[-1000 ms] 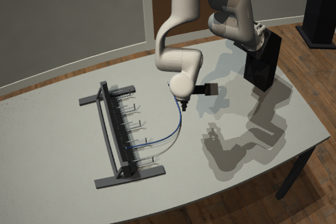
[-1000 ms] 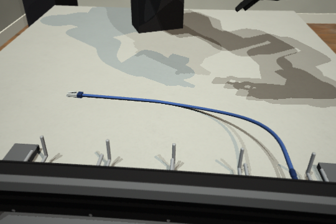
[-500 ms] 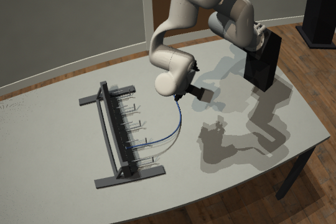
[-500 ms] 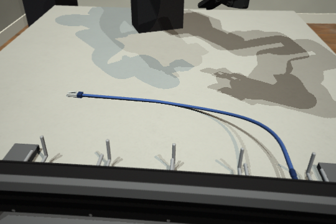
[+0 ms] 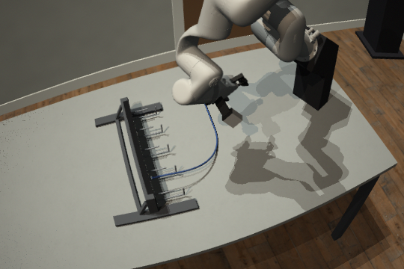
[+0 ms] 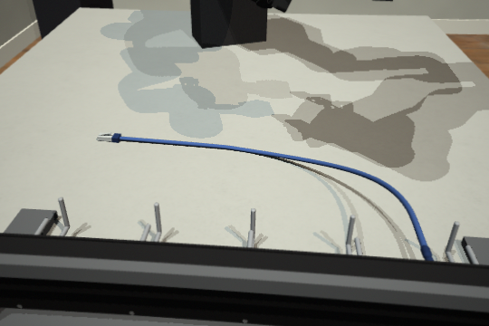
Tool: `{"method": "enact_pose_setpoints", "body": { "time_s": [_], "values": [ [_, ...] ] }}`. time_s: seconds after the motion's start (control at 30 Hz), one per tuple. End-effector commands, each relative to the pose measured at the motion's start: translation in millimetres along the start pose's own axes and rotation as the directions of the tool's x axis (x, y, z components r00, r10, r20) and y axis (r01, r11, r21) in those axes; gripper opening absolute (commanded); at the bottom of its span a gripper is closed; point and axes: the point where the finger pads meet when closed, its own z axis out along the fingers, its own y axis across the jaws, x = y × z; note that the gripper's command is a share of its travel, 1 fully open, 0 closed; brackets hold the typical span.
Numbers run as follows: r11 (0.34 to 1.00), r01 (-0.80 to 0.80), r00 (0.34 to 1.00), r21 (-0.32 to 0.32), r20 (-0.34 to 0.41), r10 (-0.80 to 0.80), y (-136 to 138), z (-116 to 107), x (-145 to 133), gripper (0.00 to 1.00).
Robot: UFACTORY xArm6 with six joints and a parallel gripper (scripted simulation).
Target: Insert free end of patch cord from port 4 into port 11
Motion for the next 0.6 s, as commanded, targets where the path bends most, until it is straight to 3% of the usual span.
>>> {"method": "enact_pose_setpoints", "body": {
  "time_s": [0.0, 0.23, 0.47, 0.53, 0.57],
  "values": [
    [0.988, -0.147, 0.987, 0.049, -0.059, 0.15, -2, 7, -3, 1.0],
    [0.925, -0.355, 0.921, 0.131, -0.123, 0.371, -2, 15, -6, 1.0],
    [0.8, -0.553, 0.788, 0.232, -0.167, 0.593, 0, 22, -10, 1.0],
    [0.8, -0.553, 0.788, 0.232, -0.167, 0.593, 0, 22, -10, 1.0],
    [0.735, -0.62, 0.719, 0.274, -0.177, 0.672, 2, 25, -12, 1.0]
  ]
}}
